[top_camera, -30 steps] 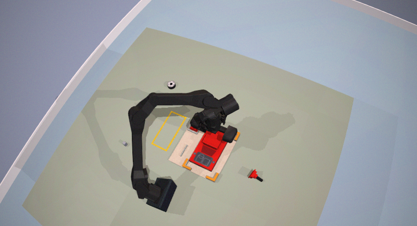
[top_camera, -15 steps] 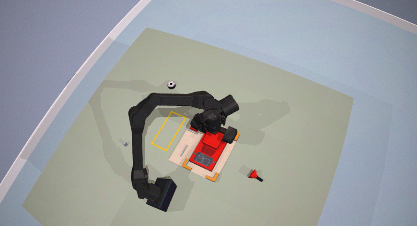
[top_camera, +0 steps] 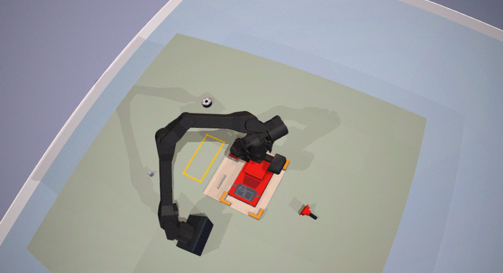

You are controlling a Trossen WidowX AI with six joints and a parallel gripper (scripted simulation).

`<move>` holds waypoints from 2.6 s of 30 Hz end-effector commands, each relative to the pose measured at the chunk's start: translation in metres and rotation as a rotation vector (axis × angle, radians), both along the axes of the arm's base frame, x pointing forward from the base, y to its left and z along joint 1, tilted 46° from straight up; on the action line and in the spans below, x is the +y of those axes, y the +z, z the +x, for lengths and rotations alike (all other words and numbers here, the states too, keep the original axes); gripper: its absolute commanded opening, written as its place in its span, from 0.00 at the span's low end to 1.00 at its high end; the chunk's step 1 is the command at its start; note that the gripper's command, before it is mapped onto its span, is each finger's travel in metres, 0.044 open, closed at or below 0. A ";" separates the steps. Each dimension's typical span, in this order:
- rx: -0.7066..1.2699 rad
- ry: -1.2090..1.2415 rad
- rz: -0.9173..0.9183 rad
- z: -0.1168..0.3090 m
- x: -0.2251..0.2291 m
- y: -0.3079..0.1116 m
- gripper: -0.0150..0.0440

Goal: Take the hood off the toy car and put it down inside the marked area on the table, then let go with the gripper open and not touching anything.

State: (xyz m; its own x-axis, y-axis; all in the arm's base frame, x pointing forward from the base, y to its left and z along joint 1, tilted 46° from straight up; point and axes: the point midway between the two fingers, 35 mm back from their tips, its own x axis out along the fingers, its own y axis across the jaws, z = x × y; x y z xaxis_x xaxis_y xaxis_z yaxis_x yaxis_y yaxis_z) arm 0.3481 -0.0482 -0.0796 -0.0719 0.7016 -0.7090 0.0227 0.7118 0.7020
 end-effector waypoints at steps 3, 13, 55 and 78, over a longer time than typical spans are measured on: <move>-0.001 0.000 0.000 0.000 0.000 0.000 0.80; -0.001 0.000 0.000 0.000 -0.001 0.001 0.59; -0.001 -0.002 -0.001 0.002 -0.020 0.020 0.25; 0.001 -0.011 -0.003 0.008 -0.030 0.068 0.25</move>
